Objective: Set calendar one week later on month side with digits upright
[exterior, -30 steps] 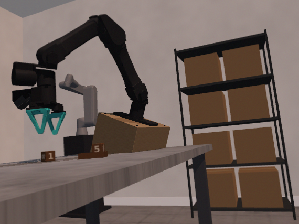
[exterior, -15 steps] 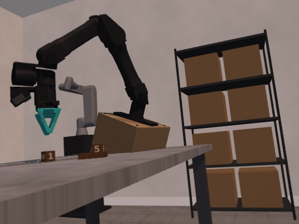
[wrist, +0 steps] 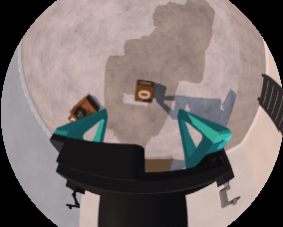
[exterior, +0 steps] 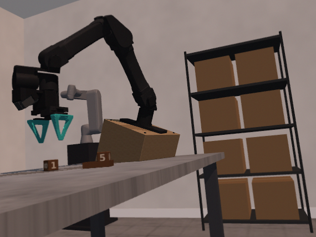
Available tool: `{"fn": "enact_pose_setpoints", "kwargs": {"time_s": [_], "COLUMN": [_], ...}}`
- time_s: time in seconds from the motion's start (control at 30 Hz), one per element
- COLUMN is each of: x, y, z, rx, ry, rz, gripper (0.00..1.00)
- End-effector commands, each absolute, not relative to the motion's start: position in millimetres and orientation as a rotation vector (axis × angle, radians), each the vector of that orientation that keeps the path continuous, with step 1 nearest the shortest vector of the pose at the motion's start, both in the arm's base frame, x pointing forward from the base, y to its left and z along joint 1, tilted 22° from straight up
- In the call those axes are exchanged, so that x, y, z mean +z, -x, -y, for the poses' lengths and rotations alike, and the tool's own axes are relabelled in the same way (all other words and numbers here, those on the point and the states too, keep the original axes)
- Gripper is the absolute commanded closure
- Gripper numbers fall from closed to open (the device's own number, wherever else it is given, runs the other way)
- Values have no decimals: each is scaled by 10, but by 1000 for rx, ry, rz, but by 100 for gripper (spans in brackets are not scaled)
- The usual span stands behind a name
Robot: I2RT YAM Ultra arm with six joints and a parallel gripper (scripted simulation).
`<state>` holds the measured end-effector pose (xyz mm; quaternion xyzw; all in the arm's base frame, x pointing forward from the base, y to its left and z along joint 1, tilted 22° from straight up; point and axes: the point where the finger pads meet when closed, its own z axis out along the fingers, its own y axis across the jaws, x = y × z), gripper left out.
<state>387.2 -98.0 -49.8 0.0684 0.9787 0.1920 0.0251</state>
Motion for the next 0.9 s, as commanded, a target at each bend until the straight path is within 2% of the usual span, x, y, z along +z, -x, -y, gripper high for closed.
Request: {"fn": "enact_pose_setpoints", "kwargs": {"time_s": [0.0, 0.13, 0.47, 0.87], "x": [-435, -435, -429, -424], "y": [-3884, -3884, -3879, -3875], "z": [1033, 1034, 1038, 1043], "rx": [563, 558, 495, 421], "ry": [75, 145, 780, 1305], "rz": [-2986, -2975, -2804, -2542], "gripper": [0, 0, 0, 0]}}
